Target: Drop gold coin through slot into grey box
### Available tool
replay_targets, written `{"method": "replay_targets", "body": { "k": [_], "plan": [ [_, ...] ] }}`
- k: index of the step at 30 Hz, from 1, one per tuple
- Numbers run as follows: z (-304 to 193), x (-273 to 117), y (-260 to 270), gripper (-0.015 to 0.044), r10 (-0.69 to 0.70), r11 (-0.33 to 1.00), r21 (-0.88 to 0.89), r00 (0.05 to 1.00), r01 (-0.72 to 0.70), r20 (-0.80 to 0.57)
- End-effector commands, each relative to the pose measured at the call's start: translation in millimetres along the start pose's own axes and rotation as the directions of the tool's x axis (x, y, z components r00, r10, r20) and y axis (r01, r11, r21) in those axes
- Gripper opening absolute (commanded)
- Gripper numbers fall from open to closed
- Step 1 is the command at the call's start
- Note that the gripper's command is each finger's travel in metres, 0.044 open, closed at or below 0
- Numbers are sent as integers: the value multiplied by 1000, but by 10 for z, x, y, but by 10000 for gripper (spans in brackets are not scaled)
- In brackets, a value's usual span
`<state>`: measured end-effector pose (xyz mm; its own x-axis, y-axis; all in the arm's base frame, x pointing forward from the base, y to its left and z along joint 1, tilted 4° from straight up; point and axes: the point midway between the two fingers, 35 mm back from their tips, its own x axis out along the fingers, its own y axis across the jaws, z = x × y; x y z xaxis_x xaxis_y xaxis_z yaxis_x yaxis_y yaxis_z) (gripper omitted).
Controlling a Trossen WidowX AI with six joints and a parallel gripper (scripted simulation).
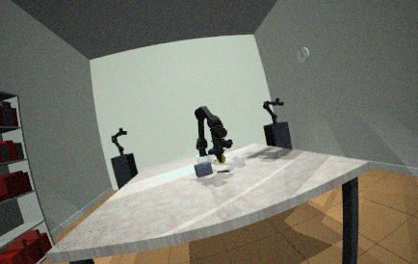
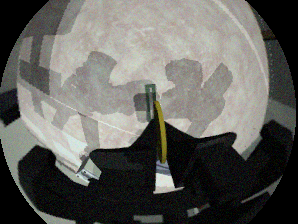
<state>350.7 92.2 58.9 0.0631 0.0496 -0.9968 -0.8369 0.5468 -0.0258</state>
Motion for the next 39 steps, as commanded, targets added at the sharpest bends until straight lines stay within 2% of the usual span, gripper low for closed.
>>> {"method": "replay_targets", "body": {
  "k": [1, 14, 25, 39],
  "plan": [
    [11, -134, -3, 0, -6, 1000, 1, 1000, 6, 13],
    [-13, -376, 17, 0, -6, 1000, -22, 1000, 7, 13],
    [-55, -376, 9, 0, -6, 929, -371, 1000, 10, 12],
    [-106, -377, 1, 0, -6, 682, -731, 1000, 13, 11]
  ]
}}
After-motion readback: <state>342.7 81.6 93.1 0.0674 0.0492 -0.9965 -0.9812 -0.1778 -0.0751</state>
